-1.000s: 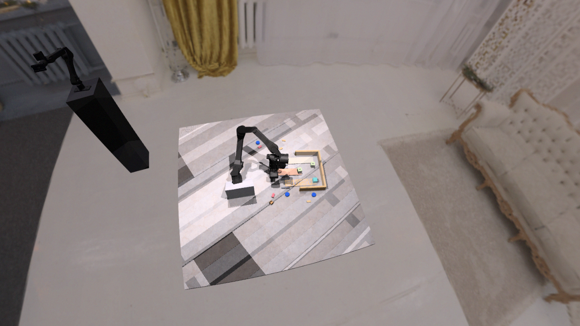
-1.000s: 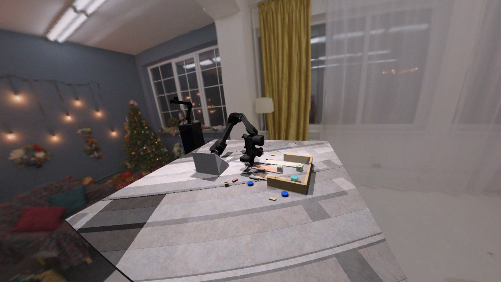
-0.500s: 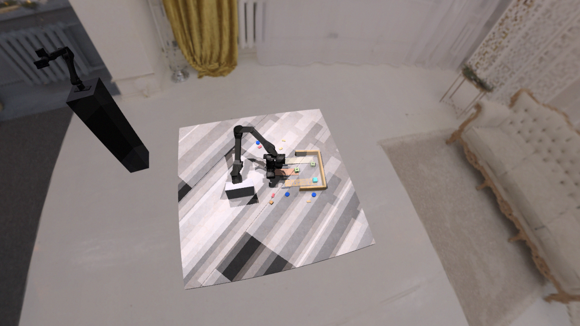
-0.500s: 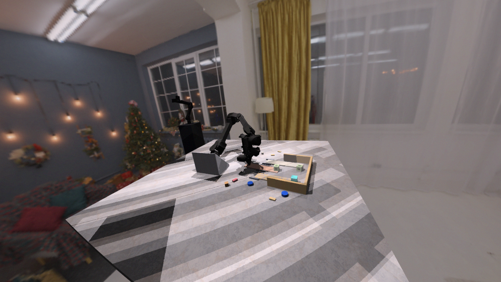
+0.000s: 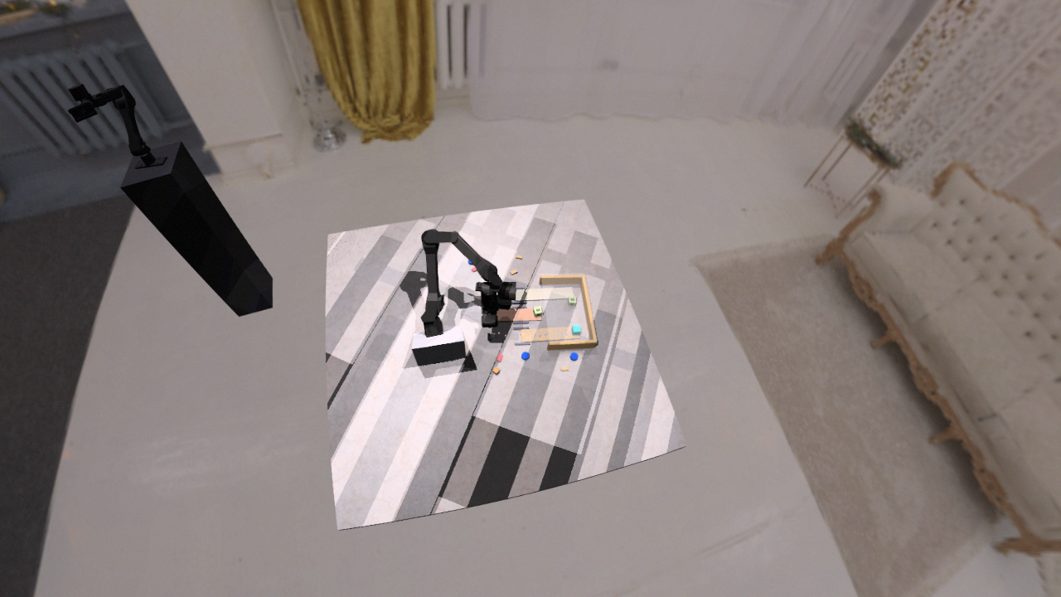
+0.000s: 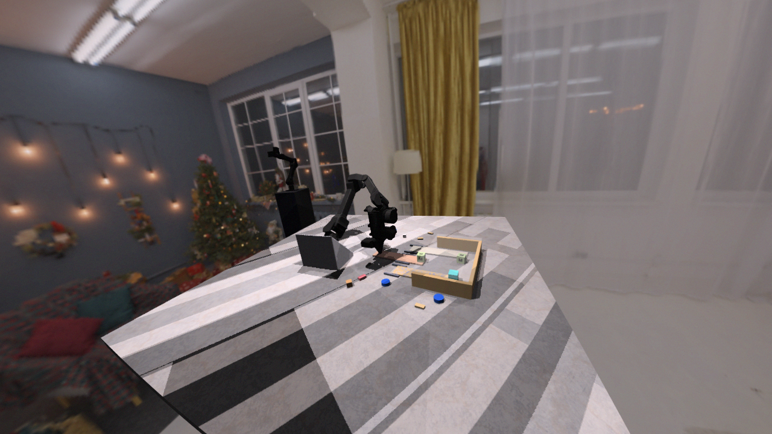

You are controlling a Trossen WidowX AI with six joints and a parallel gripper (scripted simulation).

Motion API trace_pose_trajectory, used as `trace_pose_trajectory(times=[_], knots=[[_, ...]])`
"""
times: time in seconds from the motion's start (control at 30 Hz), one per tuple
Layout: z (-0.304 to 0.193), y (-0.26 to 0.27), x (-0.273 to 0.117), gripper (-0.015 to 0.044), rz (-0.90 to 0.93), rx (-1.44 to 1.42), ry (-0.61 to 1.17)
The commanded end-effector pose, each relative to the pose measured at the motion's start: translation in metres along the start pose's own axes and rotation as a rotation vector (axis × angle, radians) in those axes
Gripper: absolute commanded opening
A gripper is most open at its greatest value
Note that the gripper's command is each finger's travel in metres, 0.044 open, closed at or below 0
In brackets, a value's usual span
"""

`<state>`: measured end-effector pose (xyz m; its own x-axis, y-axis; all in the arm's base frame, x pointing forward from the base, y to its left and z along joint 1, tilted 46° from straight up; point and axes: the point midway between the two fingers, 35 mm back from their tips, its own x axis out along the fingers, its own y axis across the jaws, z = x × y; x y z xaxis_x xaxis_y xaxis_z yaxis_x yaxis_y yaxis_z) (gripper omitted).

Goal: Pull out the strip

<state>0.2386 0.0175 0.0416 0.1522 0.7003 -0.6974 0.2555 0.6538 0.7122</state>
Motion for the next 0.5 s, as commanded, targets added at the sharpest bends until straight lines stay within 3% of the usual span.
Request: trace_pose_trajectory(times=[0.0,0.47], knots=[[-0.014,-0.002,0.005,0.0,-0.003,0.012,0.031],[-0.029,-0.002,0.005,0.0,-0.003,0.013,0.032]])
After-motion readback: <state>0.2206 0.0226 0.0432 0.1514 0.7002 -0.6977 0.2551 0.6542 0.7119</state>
